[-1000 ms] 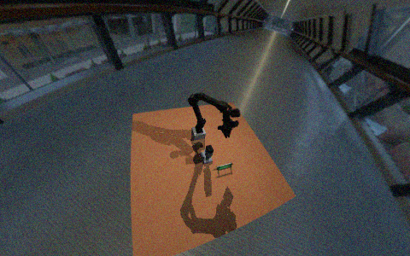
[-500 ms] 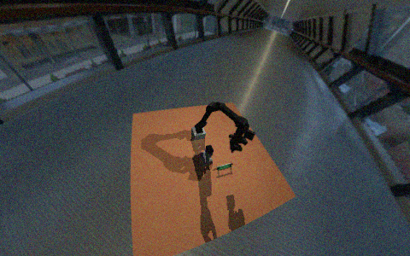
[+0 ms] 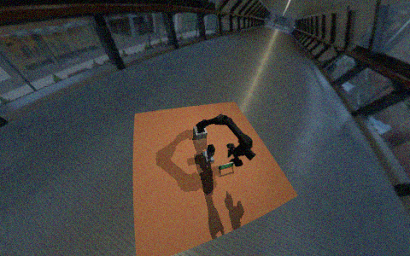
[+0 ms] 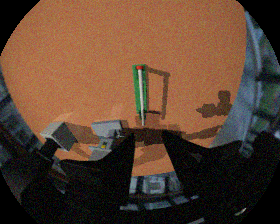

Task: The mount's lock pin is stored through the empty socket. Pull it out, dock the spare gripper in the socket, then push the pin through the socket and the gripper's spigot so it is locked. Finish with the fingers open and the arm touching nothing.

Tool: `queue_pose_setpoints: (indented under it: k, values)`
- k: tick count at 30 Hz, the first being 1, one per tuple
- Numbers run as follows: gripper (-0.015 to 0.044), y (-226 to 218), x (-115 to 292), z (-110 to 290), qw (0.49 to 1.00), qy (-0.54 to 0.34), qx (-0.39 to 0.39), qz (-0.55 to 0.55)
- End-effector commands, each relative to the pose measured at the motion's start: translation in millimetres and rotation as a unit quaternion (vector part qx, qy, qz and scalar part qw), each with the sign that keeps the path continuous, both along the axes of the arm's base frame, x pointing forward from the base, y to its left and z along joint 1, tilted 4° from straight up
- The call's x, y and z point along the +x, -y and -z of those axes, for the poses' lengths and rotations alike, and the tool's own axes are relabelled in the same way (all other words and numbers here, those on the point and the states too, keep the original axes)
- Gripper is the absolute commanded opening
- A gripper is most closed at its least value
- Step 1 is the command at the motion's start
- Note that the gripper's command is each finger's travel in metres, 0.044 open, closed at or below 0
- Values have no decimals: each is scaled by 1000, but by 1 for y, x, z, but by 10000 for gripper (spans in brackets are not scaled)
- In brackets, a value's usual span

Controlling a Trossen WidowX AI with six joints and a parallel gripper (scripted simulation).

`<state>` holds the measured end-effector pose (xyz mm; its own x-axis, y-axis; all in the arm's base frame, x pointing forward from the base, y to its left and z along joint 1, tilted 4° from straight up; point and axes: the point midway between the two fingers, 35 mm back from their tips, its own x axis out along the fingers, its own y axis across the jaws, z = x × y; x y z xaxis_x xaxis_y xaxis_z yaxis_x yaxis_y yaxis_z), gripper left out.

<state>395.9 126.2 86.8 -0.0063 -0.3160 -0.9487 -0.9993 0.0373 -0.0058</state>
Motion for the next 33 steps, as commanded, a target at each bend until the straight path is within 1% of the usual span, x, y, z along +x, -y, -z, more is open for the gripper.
queue_pose_setpoints:
  k: [1, 5, 14, 33]
  values:
    - [180, -4, -2, 1, 1000, -4, 4, -8]
    - [180, -3, -1, 15, 1000, -4, 4, -8]
    - [180, -4, -1, 75, 1000, -4, 4, -8]
    - [180, -2, 0, 101, 1000, -4, 4, -8]
